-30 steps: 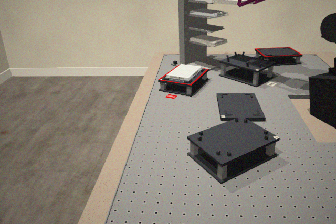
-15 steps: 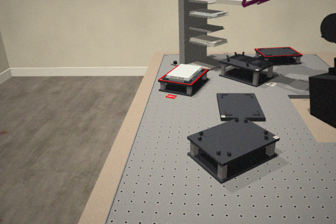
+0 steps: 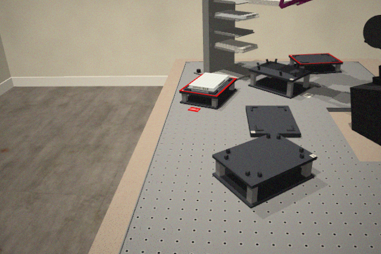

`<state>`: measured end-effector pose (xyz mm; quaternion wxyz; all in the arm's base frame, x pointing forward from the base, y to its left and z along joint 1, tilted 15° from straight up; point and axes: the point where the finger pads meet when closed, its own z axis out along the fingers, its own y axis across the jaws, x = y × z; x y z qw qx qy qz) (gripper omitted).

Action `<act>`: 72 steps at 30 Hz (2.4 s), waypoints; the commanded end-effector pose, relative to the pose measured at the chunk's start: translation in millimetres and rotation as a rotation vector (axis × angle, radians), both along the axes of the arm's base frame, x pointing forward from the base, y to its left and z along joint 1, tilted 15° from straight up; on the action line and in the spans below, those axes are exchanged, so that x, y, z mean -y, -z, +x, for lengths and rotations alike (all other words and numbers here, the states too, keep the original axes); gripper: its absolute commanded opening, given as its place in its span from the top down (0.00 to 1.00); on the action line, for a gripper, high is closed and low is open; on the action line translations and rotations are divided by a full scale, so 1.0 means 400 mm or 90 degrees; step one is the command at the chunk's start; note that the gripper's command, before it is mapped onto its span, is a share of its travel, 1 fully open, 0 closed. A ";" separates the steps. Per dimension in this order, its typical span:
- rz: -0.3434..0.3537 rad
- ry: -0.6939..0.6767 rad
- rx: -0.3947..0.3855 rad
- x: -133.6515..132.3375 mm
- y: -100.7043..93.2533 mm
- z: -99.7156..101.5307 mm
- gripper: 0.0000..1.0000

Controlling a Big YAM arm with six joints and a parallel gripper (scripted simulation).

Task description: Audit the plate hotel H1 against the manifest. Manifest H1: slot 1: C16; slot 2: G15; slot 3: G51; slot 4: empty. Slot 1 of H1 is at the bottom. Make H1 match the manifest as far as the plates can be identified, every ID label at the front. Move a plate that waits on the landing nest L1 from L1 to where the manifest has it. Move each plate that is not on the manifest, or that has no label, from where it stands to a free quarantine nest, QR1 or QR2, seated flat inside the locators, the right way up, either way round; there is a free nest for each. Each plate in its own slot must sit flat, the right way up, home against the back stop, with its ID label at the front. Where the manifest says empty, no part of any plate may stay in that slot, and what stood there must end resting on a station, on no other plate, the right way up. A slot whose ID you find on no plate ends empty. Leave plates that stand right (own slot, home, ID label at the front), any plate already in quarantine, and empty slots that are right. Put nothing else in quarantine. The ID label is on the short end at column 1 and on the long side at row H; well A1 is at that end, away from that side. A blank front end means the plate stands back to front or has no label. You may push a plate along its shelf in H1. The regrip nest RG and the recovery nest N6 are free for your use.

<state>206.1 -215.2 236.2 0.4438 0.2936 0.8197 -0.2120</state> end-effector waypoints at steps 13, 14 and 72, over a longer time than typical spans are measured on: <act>-0.020 0.003 0.009 0.003 0.005 -0.015 0.14; -0.020 0.003 0.009 0.004 0.010 -0.015 0.14; -0.022 0.003 0.010 0.032 0.147 -0.003 0.14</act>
